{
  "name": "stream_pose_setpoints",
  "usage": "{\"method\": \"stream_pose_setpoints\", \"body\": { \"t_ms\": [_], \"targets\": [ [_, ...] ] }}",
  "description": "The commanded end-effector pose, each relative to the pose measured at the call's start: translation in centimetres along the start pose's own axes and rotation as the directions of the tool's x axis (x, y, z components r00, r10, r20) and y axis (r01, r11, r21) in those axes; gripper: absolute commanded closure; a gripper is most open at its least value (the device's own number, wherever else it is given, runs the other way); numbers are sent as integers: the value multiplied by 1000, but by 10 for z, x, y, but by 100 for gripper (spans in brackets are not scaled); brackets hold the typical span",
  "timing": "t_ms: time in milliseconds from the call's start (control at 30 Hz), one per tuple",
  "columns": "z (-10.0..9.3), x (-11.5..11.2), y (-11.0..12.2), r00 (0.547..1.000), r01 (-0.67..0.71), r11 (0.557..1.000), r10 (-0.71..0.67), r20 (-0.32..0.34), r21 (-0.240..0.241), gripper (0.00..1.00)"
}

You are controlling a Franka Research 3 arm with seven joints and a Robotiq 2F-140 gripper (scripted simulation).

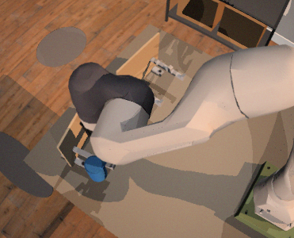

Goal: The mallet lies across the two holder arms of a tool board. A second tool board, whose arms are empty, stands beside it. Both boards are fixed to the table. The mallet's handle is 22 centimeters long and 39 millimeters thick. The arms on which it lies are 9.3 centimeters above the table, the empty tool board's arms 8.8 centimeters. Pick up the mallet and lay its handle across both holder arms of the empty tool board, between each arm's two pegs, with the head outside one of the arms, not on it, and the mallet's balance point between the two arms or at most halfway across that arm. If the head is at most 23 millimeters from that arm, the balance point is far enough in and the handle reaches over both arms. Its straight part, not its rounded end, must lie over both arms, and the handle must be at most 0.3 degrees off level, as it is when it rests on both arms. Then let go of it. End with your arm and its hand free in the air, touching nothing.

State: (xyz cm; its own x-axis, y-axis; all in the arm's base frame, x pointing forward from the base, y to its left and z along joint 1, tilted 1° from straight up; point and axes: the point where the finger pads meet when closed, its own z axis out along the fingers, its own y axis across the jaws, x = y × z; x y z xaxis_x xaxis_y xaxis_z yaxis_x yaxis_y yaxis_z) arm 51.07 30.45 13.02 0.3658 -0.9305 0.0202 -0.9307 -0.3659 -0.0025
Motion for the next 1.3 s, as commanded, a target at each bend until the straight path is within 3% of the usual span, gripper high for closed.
{"method": "stream_pose_setpoints", "body": {
  "t_ms": [0, 667, 1267],
  "targets": [
    [2, -1, -5, 1000, 3, 1000, -3, 7, 16, 100],
    [29, -1, -6, 1000, 3, 1000, -3, 7, 16, 100],
    [42, -1, -5, 1000, 3, 1000, -3, 7, 16, 100]
  ]
}}
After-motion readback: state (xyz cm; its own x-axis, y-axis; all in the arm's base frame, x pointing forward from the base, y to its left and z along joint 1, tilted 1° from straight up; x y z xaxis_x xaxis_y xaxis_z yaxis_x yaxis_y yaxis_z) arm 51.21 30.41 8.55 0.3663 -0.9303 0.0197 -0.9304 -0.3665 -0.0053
